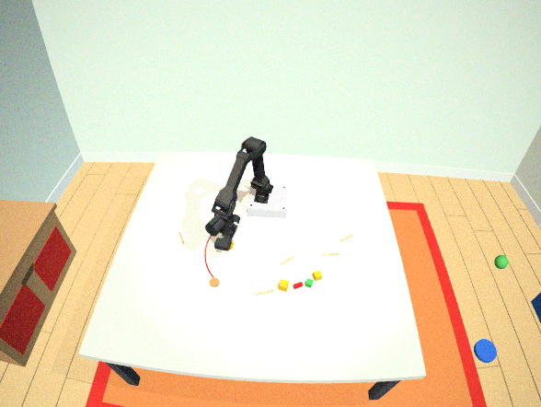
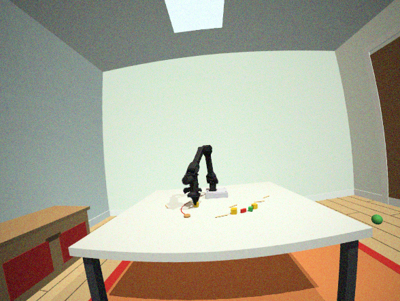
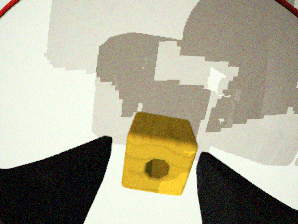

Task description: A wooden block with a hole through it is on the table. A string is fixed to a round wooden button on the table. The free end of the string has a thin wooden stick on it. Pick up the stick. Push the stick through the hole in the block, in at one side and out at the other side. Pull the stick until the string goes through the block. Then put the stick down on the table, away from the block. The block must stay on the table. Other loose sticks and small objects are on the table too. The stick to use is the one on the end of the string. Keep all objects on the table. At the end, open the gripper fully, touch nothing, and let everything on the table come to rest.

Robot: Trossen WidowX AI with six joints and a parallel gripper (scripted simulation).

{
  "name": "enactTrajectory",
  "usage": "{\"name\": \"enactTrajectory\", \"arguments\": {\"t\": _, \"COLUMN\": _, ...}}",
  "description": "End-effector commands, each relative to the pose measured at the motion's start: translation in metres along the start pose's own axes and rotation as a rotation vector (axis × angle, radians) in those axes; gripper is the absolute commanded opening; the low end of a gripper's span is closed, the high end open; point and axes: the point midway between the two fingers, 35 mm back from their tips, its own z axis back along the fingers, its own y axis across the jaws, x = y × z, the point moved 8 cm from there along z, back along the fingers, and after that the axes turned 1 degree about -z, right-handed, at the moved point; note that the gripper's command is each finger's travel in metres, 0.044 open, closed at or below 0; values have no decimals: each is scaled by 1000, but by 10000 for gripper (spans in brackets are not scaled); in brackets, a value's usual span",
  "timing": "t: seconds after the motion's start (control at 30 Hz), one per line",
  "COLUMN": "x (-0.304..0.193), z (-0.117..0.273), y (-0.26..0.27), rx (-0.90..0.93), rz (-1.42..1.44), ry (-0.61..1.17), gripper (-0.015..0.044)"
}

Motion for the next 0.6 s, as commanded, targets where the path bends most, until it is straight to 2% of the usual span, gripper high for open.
{"name": "enactTrajectory", "arguments": {"t": 0.0, "x": 0, "z": 0, "y": 0, "rx": 0, "rz": 0, "ry": 0, "gripper": 162}}
{"name": "enactTrajectory", "arguments": {"t": 0.07, "x": 0, "z": 0, "y": 0, "rx": 0, "rz": 0, "ry": 0, "gripper": 109}}
{"name": "enactTrajectory", "arguments": {"t": 0.3, "x": 0, "z": 0, "y": 0, "rx": 0, "rz": 0, "ry": 0, "gripper": 62}}
{"name": "enactTrajectory", "arguments": {"t": 0.4, "x": 0, "z": 0, "y": 0, "rx": 0, "rz": 0, "ry": 0, "gripper": 0}}
{"name": "enactTrajectory", "arguments": {"t": 0.57, "x": 0, "z": 2, "y": 0, "rx": 0, "rz": 0, "ry": 0, "gripper": 0}}
